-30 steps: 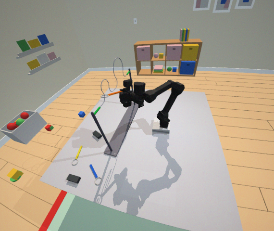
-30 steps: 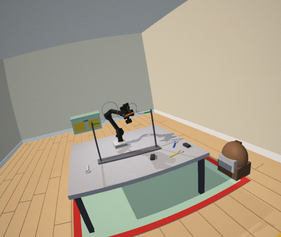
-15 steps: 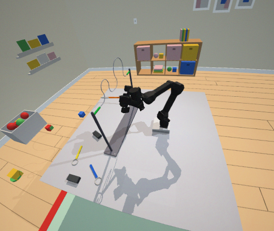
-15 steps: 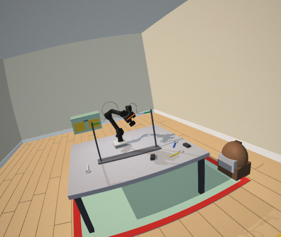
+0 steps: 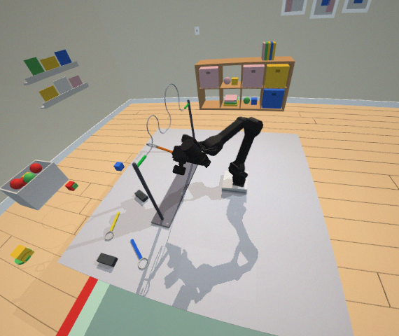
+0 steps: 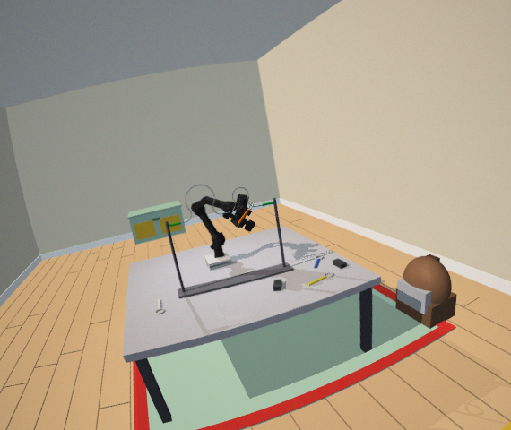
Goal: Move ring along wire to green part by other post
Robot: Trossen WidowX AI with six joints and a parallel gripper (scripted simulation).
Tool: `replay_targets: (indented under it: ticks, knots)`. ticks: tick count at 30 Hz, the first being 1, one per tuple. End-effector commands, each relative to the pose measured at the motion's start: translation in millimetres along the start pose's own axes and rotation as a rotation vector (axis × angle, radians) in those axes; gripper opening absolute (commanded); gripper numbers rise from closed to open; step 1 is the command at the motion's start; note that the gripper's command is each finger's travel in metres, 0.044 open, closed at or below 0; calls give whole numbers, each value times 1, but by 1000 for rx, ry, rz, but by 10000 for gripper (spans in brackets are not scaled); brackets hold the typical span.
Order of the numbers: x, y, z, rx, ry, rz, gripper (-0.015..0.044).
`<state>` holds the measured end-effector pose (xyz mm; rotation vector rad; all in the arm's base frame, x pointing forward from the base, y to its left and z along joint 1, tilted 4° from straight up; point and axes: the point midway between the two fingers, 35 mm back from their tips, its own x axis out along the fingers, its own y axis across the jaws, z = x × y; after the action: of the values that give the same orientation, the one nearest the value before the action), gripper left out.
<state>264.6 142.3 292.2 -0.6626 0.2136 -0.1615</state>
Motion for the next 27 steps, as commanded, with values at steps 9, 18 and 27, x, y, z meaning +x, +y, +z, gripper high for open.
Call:
replay_targets:
  ticks: [9, 18, 27]
  knots:
    - [-9, 47, 7, 264, 35, 115, -150]
    - [-17, 75, 19, 433, 58, 187, -150]
    - [-25, 95, 31, 546, 73, 235, -150]
